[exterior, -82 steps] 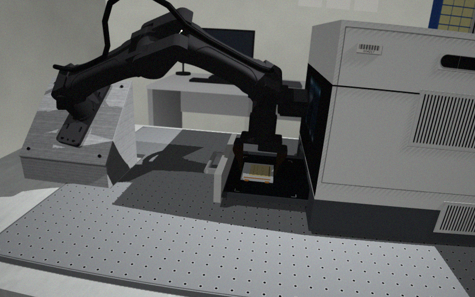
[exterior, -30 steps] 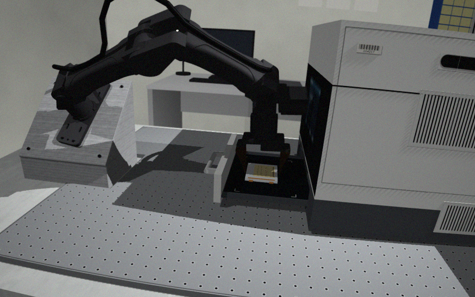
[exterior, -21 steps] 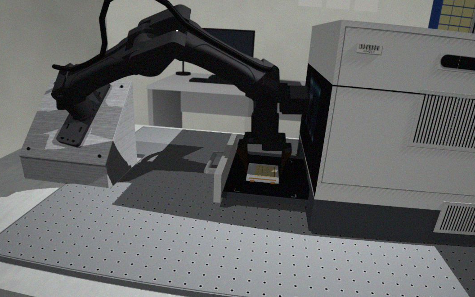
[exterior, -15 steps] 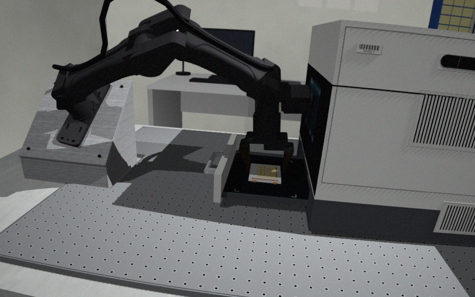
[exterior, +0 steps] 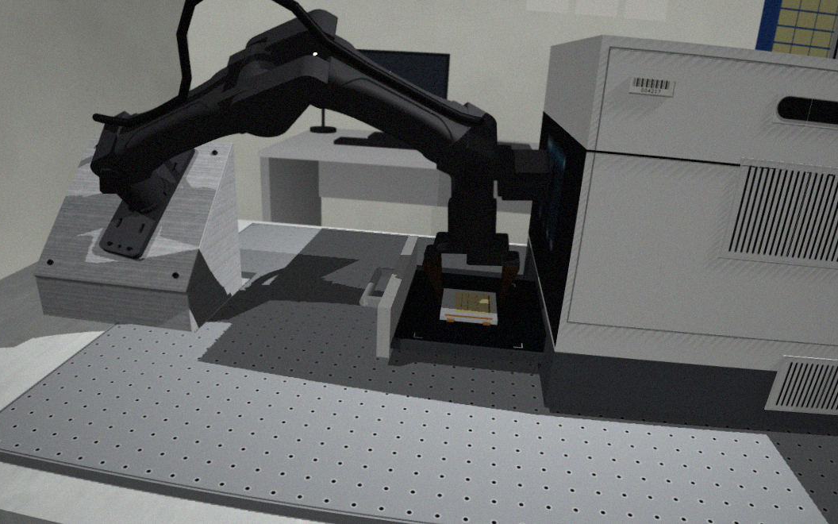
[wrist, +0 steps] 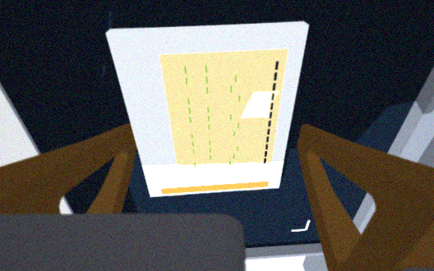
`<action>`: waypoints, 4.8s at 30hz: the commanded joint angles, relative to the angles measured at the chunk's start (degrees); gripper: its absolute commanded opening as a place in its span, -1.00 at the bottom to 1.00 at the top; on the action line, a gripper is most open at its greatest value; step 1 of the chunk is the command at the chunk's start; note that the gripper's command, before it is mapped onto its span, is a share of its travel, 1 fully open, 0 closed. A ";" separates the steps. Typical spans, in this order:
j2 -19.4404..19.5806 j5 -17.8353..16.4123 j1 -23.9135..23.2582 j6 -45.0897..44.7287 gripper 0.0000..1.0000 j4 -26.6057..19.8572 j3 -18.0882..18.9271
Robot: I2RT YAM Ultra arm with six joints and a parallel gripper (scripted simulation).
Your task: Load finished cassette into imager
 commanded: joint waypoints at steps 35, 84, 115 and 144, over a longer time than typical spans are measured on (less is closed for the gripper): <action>-1.84 -0.48 2.35 0.64 0.83 0.76 -1.48; -2.22 -0.49 2.10 -0.32 0.83 0.57 -1.22; -0.64 -0.34 1.95 -2.04 0.83 1.87 -0.32; -2.75 -0.37 1.99 -1.47 0.83 3.25 -2.20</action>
